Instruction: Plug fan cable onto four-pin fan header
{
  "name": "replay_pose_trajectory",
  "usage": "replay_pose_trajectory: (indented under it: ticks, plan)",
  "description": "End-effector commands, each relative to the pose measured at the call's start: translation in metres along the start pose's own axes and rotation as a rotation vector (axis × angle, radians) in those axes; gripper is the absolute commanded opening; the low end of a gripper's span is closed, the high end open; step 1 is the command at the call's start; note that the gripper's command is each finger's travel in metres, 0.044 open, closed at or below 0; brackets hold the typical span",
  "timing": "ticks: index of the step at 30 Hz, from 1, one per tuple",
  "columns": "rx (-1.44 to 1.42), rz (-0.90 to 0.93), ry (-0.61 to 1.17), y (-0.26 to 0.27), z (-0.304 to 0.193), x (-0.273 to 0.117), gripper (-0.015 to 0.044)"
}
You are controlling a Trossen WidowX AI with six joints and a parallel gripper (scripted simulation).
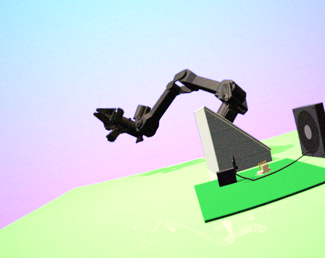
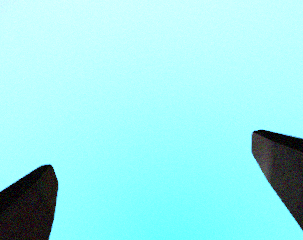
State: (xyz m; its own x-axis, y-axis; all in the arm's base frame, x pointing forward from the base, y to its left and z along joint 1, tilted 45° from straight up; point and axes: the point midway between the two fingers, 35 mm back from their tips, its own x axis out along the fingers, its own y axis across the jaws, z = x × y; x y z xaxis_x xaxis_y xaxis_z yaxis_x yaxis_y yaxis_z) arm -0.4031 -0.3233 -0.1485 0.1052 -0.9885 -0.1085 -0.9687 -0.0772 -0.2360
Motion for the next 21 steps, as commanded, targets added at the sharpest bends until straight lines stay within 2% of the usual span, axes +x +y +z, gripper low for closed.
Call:
replay_pose_trajectory:
  ticks: [1, 6, 10, 16, 21]
  plan:
    - [0.000, 0.000, 0.000, 0.000, 0.000, 0.000, 0.0426]
    - [-0.046, -0.016, -0.012, -0.006, -0.002, 0.011, 0.0440]
    - [-0.318, -0.123, -0.071, -0.048, -0.008, 0.070, 0.0440]
    - [-0.649, -0.278, -0.114, -0.111, -0.011, 0.131, 0.0440]
    - [-0.900, -0.413, -0.122, -0.166, -0.008, 0.166, 0.0440]
